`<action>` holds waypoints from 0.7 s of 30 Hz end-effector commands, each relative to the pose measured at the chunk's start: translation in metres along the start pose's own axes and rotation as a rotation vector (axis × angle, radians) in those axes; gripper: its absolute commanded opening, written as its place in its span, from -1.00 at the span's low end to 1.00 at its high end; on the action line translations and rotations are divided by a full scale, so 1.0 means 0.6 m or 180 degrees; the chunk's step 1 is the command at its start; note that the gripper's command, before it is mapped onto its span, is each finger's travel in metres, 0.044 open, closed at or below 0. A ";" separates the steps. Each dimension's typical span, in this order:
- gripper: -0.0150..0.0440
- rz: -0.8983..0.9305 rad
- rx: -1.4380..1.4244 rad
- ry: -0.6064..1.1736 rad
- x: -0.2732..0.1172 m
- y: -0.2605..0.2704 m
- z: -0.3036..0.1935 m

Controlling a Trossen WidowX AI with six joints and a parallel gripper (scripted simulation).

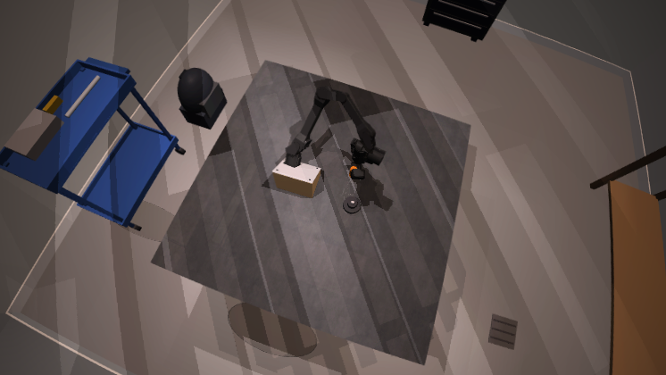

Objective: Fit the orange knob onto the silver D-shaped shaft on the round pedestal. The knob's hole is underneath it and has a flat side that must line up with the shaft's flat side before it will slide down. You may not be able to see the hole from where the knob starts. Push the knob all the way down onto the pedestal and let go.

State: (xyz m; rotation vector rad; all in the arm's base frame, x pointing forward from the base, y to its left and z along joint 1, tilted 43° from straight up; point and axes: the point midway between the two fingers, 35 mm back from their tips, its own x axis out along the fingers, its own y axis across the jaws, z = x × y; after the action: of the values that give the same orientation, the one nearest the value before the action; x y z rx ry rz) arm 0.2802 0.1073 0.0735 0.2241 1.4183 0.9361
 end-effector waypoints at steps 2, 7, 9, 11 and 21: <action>1.00 0.0013 0.0008 0.0026 0.014 0.003 -0.004; 1.00 0.0011 0.0008 0.0026 0.027 0.002 -0.002; 1.00 0.0010 0.0008 0.0026 0.032 0.002 -0.002; 1.00 0.0009 0.0008 0.0026 0.038 0.001 -0.002; 1.00 0.0008 0.0008 0.0026 0.065 0.001 -0.001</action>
State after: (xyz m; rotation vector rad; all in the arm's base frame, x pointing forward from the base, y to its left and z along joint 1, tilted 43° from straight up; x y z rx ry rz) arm 0.2780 0.1277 0.0522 0.2176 1.4129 0.9348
